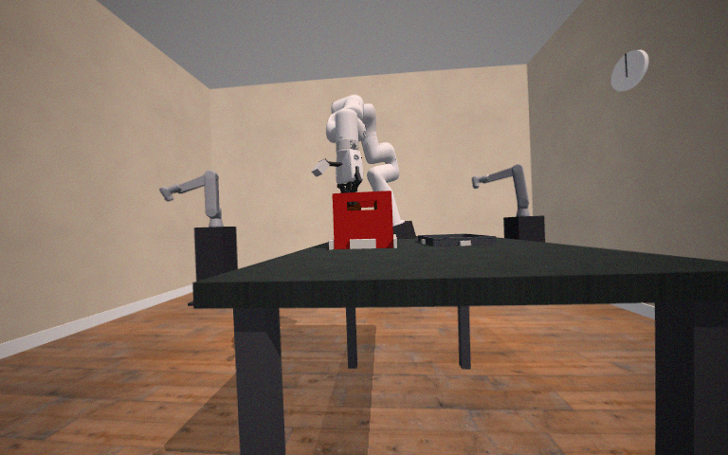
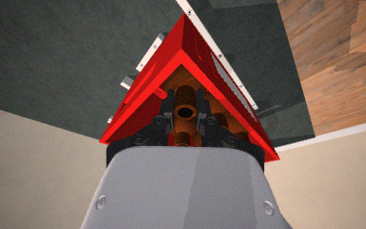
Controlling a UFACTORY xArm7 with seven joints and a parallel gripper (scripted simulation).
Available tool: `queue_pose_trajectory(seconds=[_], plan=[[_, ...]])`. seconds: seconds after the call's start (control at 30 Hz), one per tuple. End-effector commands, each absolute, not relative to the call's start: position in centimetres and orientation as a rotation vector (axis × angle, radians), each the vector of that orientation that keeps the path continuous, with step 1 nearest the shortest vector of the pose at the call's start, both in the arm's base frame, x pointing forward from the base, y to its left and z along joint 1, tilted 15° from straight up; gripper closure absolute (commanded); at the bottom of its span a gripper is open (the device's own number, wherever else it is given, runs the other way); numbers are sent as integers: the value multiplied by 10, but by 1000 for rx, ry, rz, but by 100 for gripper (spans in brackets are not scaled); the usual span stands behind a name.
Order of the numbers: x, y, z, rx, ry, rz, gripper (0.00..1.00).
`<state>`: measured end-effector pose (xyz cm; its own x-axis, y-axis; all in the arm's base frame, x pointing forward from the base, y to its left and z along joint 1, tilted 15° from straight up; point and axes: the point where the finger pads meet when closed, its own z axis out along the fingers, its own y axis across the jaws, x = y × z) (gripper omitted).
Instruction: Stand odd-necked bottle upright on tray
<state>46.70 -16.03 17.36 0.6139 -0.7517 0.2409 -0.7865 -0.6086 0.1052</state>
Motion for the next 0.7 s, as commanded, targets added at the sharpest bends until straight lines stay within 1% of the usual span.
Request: queue_pose_trajectory(seconds=[0.0,0.67], plan=[[468,-159,178,2639,-1272,262,100],[468,-152,198,2639,-1272,262,100]])
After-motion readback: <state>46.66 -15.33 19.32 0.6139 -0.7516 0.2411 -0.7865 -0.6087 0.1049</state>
